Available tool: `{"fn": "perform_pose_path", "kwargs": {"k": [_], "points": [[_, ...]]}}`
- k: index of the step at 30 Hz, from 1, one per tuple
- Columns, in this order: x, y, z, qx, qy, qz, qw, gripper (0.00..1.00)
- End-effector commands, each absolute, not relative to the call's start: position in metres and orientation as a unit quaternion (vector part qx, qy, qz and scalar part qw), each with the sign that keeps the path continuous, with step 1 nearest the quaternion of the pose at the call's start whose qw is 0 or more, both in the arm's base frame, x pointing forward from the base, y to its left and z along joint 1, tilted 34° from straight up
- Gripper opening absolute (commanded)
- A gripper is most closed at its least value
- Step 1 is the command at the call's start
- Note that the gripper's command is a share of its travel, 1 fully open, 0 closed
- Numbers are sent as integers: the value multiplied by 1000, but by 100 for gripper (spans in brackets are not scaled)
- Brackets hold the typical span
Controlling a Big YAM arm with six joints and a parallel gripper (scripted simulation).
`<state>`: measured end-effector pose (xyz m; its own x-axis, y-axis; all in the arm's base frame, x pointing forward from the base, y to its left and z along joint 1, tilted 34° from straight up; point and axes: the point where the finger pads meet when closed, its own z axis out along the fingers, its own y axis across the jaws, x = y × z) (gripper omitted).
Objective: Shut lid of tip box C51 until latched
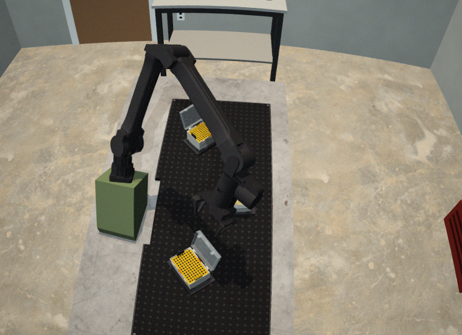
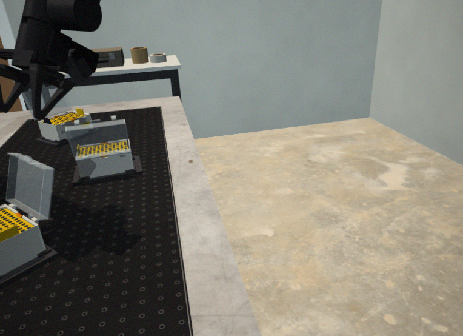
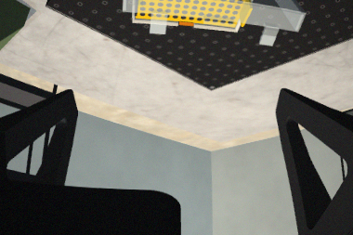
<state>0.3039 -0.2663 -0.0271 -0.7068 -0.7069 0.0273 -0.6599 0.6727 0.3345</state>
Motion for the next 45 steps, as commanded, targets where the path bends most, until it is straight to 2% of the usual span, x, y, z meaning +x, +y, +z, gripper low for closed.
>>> {"fn": "perform_pose_path", "kwargs": {"k": [1,8,10,17,20,21,28,45], "points": [[301,-297,-30,376,-914,-135,65,100],[293,-303,-32,376,-915,-133,63,100],[272,-292,-44,334,-925,-168,70,100],[243,-304,-55,226,-952,-198,59,100],[241,-309,-55,210,-956,-199,56,100],[250,-328,-39,197,-964,-172,40,100],[206,-321,-70,83,-969,-231,43,100],[152,-366,-92,-156,-954,-257,4,100]]}}
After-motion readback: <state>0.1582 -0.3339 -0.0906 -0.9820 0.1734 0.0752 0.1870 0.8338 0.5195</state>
